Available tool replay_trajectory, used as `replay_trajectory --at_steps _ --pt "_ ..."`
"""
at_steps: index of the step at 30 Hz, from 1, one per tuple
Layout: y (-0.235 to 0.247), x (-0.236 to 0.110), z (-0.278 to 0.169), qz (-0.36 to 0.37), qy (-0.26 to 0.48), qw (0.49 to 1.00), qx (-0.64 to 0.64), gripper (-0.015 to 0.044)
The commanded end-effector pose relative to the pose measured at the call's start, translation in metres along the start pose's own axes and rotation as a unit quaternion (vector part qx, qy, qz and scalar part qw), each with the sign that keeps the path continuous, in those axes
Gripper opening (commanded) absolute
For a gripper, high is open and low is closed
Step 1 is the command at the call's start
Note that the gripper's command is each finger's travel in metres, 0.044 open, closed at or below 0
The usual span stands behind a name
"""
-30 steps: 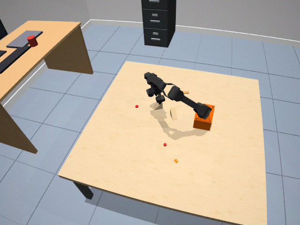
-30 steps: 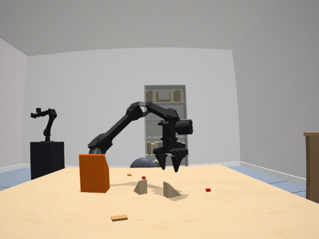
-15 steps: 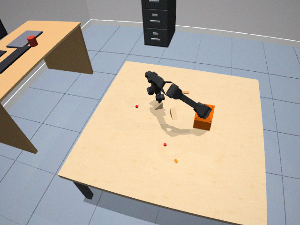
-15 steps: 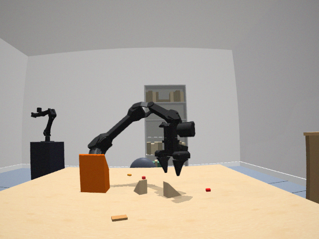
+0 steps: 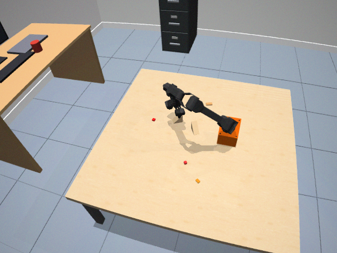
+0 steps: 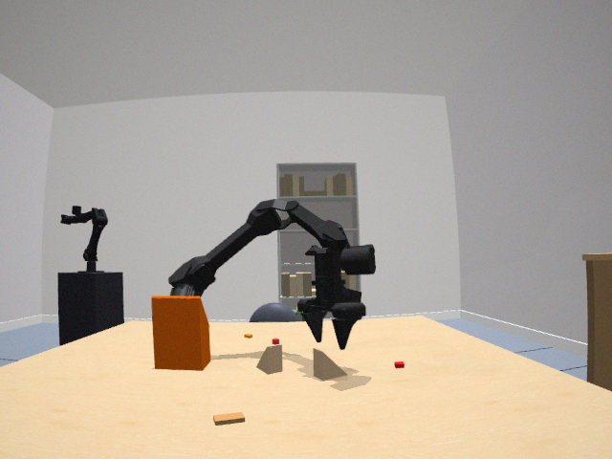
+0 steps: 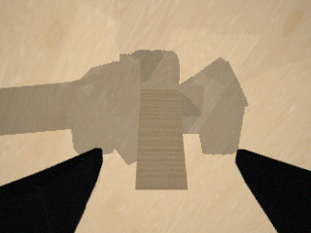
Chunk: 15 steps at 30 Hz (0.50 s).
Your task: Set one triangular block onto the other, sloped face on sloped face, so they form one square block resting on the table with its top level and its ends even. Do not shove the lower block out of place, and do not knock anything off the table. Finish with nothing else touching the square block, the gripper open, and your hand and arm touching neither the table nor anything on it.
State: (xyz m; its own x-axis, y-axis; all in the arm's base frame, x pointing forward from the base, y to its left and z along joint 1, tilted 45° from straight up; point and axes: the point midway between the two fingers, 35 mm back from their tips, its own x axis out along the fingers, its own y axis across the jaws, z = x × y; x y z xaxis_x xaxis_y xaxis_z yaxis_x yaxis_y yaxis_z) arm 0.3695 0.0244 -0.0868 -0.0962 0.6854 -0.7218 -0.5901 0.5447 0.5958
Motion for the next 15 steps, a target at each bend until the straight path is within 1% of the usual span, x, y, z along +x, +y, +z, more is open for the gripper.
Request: replay_trajectory --at_steps 1,15 --pt "0.001 0.010 -0.003 0.006 0.002 1.000 0.005 0.0440" --pt "0.002 0.033 -0.005 0.006 0.001 1.000 0.005 0.0440"
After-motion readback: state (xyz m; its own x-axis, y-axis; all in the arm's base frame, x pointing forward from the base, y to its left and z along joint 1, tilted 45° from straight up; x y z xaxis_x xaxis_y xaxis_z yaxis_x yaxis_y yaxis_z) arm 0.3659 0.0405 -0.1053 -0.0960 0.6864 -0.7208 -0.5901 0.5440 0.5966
